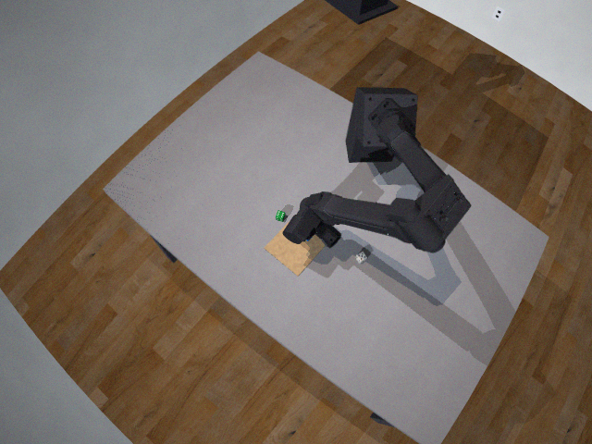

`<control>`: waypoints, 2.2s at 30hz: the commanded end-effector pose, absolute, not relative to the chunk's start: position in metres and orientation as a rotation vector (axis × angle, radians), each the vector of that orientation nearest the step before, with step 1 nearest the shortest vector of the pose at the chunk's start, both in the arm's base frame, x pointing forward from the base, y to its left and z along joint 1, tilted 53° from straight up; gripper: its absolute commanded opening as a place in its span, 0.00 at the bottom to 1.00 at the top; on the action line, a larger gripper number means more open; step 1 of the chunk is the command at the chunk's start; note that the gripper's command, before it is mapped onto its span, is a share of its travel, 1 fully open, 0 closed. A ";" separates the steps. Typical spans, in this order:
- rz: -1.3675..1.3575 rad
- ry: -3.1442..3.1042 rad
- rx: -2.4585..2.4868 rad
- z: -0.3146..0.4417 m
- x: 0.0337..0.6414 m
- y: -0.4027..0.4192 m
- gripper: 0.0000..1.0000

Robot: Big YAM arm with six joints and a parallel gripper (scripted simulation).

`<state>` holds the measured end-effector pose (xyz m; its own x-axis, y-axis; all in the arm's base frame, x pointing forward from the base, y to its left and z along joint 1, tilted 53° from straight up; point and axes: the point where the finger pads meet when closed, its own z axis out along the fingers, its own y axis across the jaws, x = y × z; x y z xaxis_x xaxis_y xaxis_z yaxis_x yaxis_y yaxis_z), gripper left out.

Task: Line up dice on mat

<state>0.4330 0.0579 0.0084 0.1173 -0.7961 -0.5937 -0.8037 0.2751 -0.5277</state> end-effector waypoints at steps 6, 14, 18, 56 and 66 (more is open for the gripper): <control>0.012 1.650 -1.488 0.006 0.436 0.059 0.20; 0.012 1.650 -1.488 0.006 0.436 0.059 0.24; 0.012 1.650 -1.488 0.006 0.436 0.059 0.28; -0.009 1.649 -1.483 0.047 0.400 0.021 0.39; -0.012 1.647 -1.483 0.066 0.383 0.004 0.39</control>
<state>0.3870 0.0063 0.0651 0.1025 -0.7950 -0.5979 -0.7927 0.2979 -0.5319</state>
